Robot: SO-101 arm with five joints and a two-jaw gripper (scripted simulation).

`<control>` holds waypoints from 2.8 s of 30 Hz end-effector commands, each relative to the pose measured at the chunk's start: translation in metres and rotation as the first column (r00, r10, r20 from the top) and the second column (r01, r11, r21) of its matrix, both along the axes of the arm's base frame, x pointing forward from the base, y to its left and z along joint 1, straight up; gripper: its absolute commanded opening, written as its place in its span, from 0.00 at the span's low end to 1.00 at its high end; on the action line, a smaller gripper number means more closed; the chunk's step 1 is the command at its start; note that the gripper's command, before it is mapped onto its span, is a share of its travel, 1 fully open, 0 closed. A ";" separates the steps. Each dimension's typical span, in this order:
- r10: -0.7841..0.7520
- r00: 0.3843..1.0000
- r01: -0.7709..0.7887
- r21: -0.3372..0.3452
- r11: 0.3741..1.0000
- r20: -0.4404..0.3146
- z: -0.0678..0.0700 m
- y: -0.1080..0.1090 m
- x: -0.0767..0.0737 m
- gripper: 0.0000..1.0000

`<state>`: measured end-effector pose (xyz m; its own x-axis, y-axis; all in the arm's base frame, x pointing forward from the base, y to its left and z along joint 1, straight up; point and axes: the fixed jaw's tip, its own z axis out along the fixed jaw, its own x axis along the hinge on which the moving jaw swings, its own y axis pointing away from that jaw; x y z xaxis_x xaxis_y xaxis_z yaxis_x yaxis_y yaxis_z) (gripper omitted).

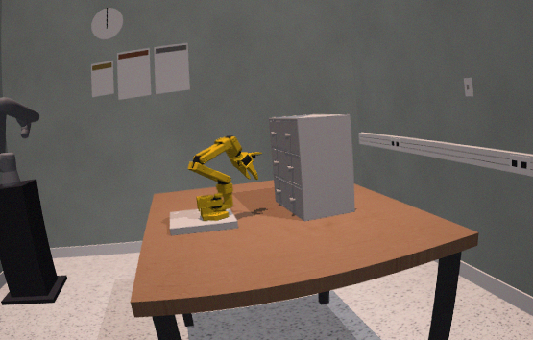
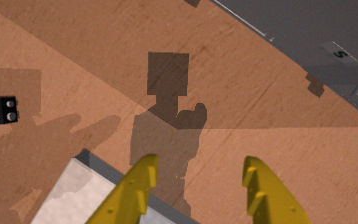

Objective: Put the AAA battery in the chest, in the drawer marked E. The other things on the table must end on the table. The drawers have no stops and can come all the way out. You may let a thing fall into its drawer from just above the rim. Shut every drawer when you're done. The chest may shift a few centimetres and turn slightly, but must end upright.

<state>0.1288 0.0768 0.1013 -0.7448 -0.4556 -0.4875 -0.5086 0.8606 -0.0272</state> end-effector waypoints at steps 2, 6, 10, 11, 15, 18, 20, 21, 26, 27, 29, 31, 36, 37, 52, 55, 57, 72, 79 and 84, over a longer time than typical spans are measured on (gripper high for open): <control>-0.017 1.000 0.017 0.010 1.000 0.007 0.003 -0.001 0.001 0.21; -0.121 0.987 0.116 -0.051 0.992 -0.104 -0.003 -0.017 0.003 0.24; -0.226 0.950 0.206 -0.111 0.972 -0.214 -0.008 -0.032 0.004 0.26; -0.251 0.937 0.227 -0.126 0.966 -0.241 -0.009 -0.036 0.004 0.27; -0.350 0.870 0.304 -0.183 0.935 -0.347 -0.014 -0.051 0.002 0.29; -0.396 0.828 0.338 -0.210 0.917 -0.398 -0.016 -0.058 0.001 0.31; -0.417 0.805 0.354 -0.223 0.908 -0.422 -0.017 -0.061 0.000 0.31; -0.417 0.805 0.354 -0.223 0.908 -0.422 -0.017 -0.061 0.000 0.32; -0.417 0.805 0.354 -0.223 0.908 -0.422 -0.017 -0.061 0.000 0.35; -0.417 0.805 0.354 -0.223 0.908 -0.422 -0.017 -0.061 0.000 0.36; -0.417 0.805 0.354 -0.223 0.908 -0.422 -0.017 -0.061 0.000 0.37; -0.417 0.805 0.354 -0.223 0.908 -0.422 -0.017 -0.061 0.000 0.38; -0.417 0.805 0.354 -0.223 0.908 -0.422 -0.017 -0.061 0.000 0.40; -0.417 0.805 0.354 -0.223 0.908 -0.422 -0.017 -0.061 0.000 0.40; -0.417 0.805 0.354 -0.223 0.908 -0.422 -0.017 -0.061 0.000 0.40; -0.417 0.805 0.354 -0.223 0.908 -0.422 -0.017 -0.061 0.000 0.40; -0.417 0.805 0.354 -0.223 0.908 -0.422 -0.017 -0.061 0.000 0.40; -0.417 0.805 0.354 -0.223 0.908 -0.422 -0.017 -0.061 0.000 0.40; -0.417 0.805 0.354 -0.223 0.908 -0.422 -0.017 -0.061 0.000 0.40; -0.417 0.805 0.354 -0.223 0.908 -0.422 -0.017 -0.061 0.000 0.40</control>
<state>0.1291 0.0165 0.0834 -0.9929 -0.1175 -0.0185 -0.1175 0.9931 -0.0020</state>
